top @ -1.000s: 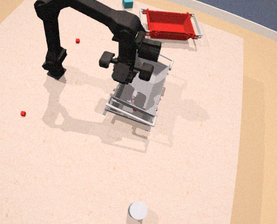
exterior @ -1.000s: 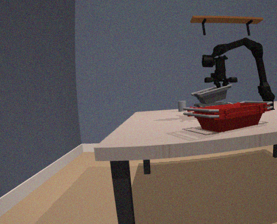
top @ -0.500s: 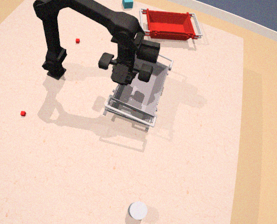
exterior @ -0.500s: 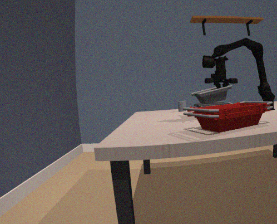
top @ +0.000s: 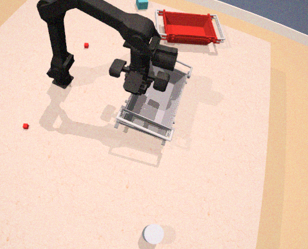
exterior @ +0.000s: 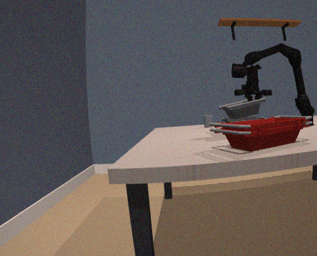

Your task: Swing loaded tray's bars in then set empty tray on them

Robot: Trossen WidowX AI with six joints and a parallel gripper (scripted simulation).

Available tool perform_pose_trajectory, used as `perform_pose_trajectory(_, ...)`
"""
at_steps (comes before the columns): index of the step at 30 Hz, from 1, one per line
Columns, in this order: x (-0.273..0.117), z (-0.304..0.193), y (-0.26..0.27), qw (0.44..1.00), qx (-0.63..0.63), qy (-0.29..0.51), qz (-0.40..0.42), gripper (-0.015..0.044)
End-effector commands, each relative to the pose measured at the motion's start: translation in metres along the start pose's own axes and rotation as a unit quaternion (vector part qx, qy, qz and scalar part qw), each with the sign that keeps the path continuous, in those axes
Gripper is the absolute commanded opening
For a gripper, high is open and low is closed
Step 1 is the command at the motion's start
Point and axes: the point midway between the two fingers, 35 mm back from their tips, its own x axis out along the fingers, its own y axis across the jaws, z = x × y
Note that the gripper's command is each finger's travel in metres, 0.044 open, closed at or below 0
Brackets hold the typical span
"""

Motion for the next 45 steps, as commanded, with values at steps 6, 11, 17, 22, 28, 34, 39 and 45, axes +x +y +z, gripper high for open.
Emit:
perform_pose_trajectory(6, 0.0072, 0.0025, -0.0075, 1.0, 0.005, -0.001, -0.019, 0.0)
perform_pose_trajectory(11, 0.0072, 0.0025, -0.0075, 1.0, 0.005, -0.001, -0.019, 0.0)
perform_pose_trajectory(17, 0.0072, 0.0025, -0.0075, 1.0, 0.005, -0.001, -0.019, 0.0)
perform_pose_trajectory(22, 0.0072, 0.0025, -0.0075, 1.0, 0.005, -0.001, -0.019, 0.0)
perform_pose_trajectory(28, 0.0072, 0.0025, -0.0075, 1.0, 0.005, -0.001, -0.019, 0.0)
perform_pose_trajectory(34, 0.0072, 0.0025, -0.0075, 1.0, 0.005, -0.001, -0.019, 0.0)
perform_pose_trajectory(39, 0.0014, 0.0008, -0.0011, 1.0, 0.001, 0.0, -0.002, 0.0)
perform_pose_trajectory(45, 0.0101, 0.0042, -0.0069, 1.0, 0.004, -0.001, -0.013, 0.0)
